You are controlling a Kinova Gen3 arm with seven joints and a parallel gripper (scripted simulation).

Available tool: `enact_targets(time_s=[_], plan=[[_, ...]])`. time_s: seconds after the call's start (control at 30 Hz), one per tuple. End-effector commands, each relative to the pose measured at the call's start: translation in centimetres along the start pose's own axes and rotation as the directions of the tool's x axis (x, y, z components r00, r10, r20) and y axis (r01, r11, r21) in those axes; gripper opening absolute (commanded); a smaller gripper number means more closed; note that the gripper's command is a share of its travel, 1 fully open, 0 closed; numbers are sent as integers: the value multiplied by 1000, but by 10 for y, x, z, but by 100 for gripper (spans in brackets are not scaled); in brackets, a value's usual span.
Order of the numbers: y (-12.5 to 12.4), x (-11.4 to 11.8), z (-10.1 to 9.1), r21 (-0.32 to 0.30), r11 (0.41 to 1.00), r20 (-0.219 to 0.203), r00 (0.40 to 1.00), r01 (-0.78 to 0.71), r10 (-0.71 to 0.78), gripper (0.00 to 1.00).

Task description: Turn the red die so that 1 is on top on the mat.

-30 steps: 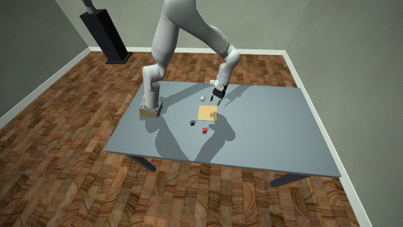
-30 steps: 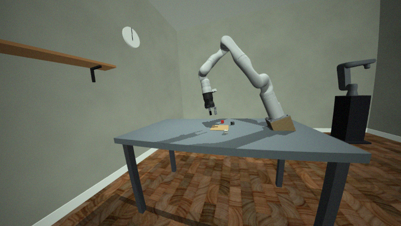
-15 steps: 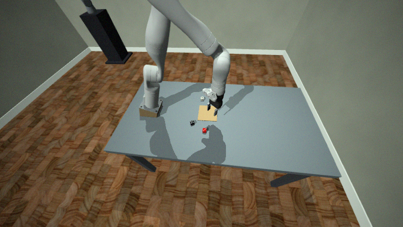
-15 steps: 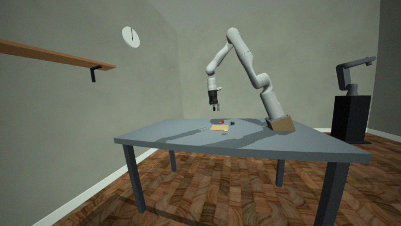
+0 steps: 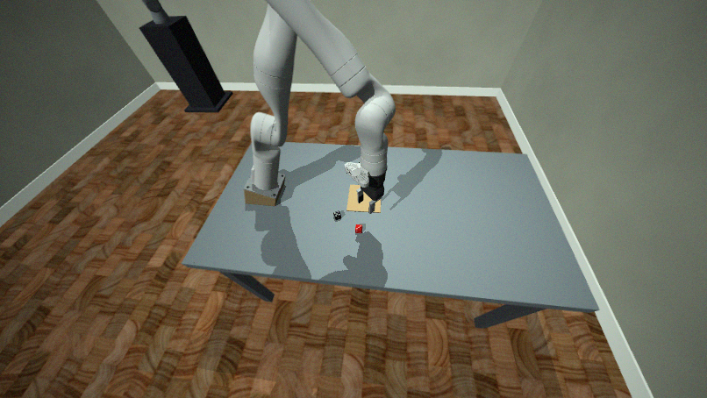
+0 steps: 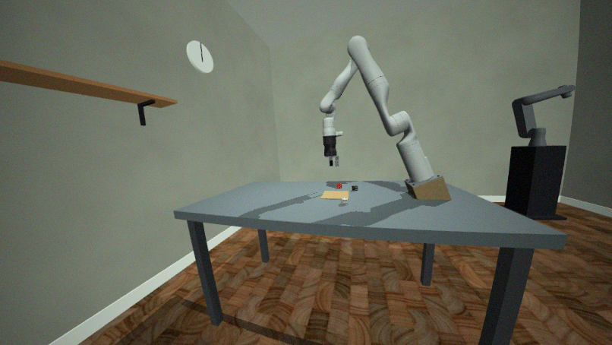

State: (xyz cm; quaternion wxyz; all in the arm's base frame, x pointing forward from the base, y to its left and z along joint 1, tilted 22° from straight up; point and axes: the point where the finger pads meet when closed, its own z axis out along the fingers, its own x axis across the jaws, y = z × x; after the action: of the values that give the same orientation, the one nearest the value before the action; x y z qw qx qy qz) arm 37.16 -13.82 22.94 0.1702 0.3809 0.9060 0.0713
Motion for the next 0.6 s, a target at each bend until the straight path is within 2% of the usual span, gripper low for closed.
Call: enact_targets(time_s=[0.0,0.57], plan=[[-9,-4,-2,6,1000,14,1000,-14,14,100],[-11,-5,-3,5,1000,16,1000,-18,18,100]])
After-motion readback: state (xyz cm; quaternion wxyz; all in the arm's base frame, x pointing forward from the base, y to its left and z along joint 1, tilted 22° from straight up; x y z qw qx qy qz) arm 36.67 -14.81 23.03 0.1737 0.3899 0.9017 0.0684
